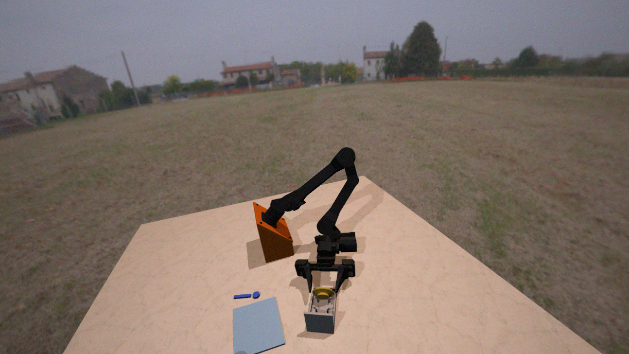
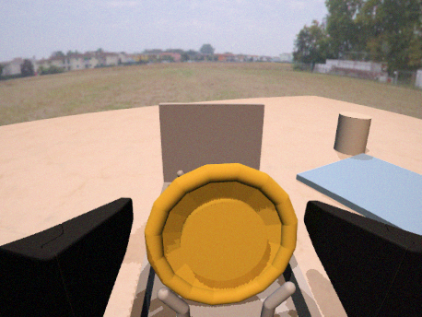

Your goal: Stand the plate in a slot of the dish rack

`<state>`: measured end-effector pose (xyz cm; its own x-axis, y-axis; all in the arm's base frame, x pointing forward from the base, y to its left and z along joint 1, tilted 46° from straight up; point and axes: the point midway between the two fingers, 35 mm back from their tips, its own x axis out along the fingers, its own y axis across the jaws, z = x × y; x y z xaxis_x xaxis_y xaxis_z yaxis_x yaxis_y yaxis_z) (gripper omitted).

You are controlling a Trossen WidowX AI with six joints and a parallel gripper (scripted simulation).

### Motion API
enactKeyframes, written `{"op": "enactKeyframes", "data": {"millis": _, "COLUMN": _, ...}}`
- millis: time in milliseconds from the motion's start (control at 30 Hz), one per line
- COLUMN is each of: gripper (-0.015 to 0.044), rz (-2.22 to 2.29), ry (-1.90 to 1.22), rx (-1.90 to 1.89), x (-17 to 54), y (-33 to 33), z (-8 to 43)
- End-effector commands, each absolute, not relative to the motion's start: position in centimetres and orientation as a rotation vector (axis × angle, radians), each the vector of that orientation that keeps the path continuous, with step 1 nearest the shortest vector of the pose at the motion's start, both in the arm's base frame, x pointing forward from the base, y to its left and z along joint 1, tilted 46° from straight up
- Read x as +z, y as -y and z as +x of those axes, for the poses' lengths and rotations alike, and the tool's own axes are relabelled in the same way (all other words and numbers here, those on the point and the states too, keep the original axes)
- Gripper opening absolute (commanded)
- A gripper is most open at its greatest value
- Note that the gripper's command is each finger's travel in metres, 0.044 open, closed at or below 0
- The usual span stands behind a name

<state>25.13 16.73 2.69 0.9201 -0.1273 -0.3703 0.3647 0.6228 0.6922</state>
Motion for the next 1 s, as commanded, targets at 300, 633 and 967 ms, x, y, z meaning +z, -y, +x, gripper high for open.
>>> {"op": "enactKeyframes", "data": {"millis": 300, "gripper": 0.04, "rz": 0.849, "ry": -0.307, "rx": -0.294, "x": 4.4, "y": -15.5, "z": 25.7}}
{"op": "enactKeyframes", "data": {"millis": 633, "gripper": 0.04, "rz": 0.814, "ry": -0.306, "rx": -0.296, "x": 10.3, "y": -9.8, "z": 26.8}}
{"op": "enactKeyframes", "data": {"millis": 967, "gripper": 0.04, "rz": 0.733, "ry": -0.347, "rx": -0.31, "x": 10.5, "y": -8.6, "z": 27.3}}
